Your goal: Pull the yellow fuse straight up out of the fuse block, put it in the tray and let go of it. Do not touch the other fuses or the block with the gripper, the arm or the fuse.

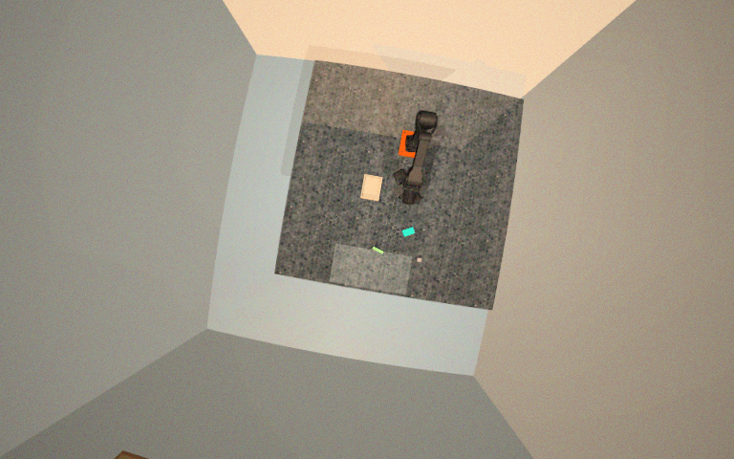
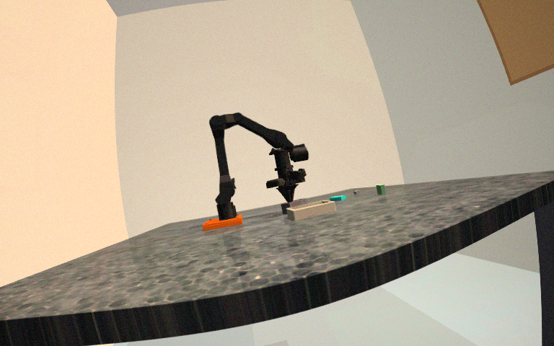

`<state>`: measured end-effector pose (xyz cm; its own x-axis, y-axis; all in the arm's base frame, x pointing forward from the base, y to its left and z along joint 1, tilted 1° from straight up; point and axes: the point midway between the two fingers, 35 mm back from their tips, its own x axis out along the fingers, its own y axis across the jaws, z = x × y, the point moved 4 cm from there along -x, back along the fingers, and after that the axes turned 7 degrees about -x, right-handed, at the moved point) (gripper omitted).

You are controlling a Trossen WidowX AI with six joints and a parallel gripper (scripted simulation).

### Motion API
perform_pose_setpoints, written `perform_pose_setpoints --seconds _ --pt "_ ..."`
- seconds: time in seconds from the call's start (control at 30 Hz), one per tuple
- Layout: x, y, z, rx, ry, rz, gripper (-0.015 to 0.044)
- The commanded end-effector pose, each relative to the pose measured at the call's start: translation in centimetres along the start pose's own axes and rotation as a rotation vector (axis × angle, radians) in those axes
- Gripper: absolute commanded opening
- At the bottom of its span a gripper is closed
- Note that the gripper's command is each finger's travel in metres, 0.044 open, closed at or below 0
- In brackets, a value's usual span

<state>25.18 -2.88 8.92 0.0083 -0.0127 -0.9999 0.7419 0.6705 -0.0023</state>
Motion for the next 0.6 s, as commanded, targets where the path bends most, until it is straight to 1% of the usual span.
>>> perform_pose_setpoints --seconds 0.0,0.57 --pt "-0.02 0.01 0.01 0.000 -0.001 0.000 0.0000" --pt "-0.73 0.04 0.05 0.000 0.000 0.001 0.0000"
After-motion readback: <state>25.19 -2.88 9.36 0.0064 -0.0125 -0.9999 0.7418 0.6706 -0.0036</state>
